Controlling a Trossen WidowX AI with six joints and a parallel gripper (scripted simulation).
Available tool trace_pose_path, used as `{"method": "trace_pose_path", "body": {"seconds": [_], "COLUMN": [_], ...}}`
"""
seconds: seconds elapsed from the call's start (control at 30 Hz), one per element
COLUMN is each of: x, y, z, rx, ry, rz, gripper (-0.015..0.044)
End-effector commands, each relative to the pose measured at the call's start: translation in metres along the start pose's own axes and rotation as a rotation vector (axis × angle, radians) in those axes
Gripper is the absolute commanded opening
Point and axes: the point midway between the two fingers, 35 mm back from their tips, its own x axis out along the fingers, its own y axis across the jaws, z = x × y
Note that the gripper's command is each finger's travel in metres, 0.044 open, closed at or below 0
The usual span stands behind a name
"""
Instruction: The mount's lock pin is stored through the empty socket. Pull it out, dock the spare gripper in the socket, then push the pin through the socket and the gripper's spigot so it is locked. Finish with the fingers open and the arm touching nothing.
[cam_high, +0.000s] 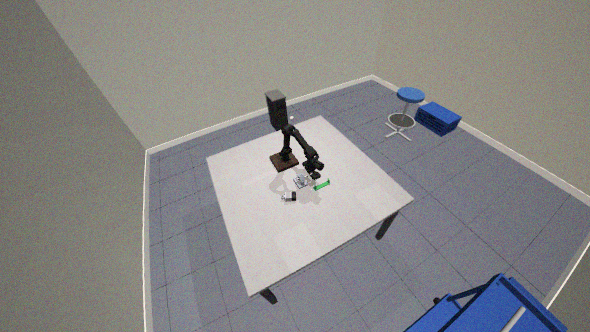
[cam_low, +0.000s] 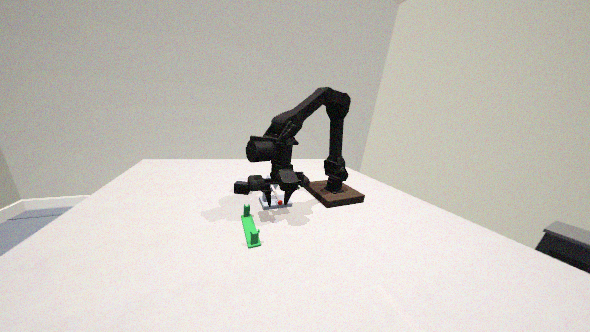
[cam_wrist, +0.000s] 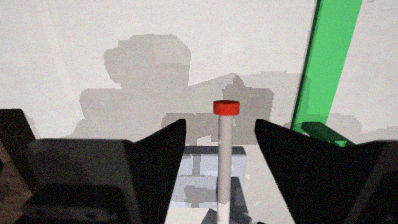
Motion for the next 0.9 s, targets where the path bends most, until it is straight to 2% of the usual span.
{"method": "trace_pose_path", "body": {"seconds": [0.0,0.2,0.23,0.57,0.87], "x": [0.0007,0.0007,0.0007,0.0001,-0.0084], "y": [0.0,0.0,0.0,-0.0001,-0.001], "z": [0.0002,0.0002,0.0002,0.0005,0.0049], "rx": [-0.005,-0.005,-0.005,-0.003,0.012], "ry": [-0.001,-0.001,-0.001,-0.011,-0.147], "rz": [-0.001,-0.001,-0.001,0.0,0.005], "gripper": [0.0169,0.0011,0.0005,0.0,0.0]}}
